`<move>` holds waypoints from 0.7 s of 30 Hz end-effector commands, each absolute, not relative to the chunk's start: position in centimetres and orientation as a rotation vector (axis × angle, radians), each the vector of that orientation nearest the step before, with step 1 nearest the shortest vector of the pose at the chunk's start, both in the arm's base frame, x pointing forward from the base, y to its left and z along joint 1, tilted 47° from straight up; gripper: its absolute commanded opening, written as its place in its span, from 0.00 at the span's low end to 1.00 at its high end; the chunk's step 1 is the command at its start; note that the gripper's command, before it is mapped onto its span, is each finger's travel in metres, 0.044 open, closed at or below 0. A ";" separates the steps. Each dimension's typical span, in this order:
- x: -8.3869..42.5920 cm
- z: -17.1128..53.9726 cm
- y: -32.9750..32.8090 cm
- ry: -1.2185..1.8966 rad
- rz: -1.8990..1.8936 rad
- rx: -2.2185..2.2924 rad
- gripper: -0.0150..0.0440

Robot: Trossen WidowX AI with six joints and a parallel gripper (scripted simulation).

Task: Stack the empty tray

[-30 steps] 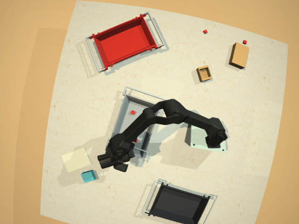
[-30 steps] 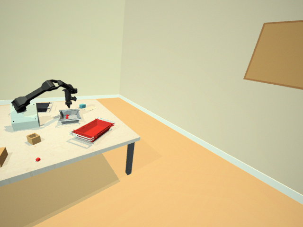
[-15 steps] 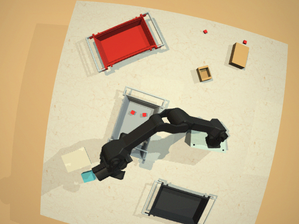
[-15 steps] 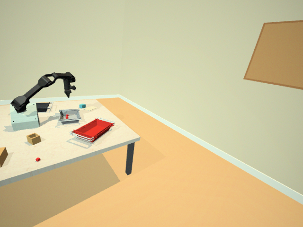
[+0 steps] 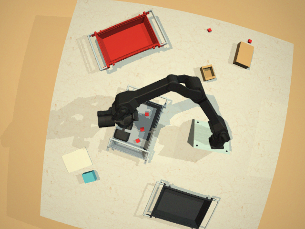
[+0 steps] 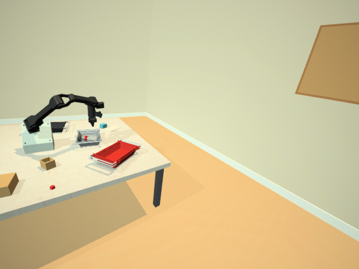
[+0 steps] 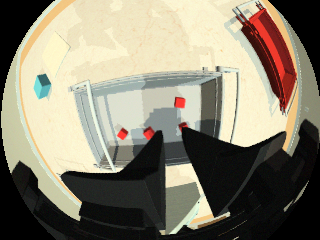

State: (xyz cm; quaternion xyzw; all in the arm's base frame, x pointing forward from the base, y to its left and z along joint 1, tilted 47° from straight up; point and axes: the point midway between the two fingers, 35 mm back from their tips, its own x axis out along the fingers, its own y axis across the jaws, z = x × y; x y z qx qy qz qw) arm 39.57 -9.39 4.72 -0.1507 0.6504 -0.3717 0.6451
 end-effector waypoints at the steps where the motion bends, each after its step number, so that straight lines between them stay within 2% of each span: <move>1: 36.5 7.6 -15.0 1.476 -0.862 -0.357 0.39; 7: 31.3 10.5 -20.8 1.479 -0.906 -0.377 0.39; 21: 30.9 8.8 -22.8 1.479 -0.907 -0.377 0.39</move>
